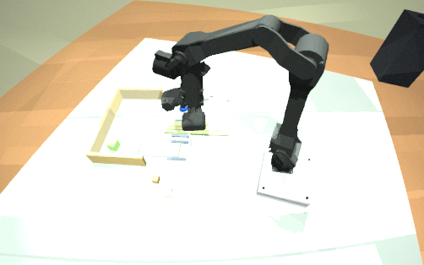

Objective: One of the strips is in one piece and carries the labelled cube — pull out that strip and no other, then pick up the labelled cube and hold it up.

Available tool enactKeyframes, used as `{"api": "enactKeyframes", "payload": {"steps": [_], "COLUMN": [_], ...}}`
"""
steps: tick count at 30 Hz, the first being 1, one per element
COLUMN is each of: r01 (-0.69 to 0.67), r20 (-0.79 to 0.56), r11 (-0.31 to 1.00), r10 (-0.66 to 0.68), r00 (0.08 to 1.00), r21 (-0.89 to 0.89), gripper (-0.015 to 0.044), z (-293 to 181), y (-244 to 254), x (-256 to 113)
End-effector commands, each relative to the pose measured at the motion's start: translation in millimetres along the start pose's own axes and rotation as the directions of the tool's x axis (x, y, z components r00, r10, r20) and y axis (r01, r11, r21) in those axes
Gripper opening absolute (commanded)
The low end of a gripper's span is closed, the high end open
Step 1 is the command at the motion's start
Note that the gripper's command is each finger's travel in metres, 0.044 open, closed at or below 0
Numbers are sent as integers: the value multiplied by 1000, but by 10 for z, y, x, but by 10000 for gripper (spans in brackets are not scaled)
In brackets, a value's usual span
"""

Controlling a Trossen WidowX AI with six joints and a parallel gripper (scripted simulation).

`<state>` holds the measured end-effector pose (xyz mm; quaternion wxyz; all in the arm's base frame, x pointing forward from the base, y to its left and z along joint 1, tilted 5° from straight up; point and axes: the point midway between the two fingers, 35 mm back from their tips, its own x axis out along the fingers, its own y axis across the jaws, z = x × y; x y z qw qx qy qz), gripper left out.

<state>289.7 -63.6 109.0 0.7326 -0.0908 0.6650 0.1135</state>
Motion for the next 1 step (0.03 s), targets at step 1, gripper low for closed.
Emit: {"api": "enactKeyframes", "payload": {"steps": [1], "r01": [2], "r20": [-1], "r11": [1000], "r10": [-2], "r00": [1000], "r21": [-4], "gripper": [0], "z": [-1], "y": [-4], "x": [-8]}}
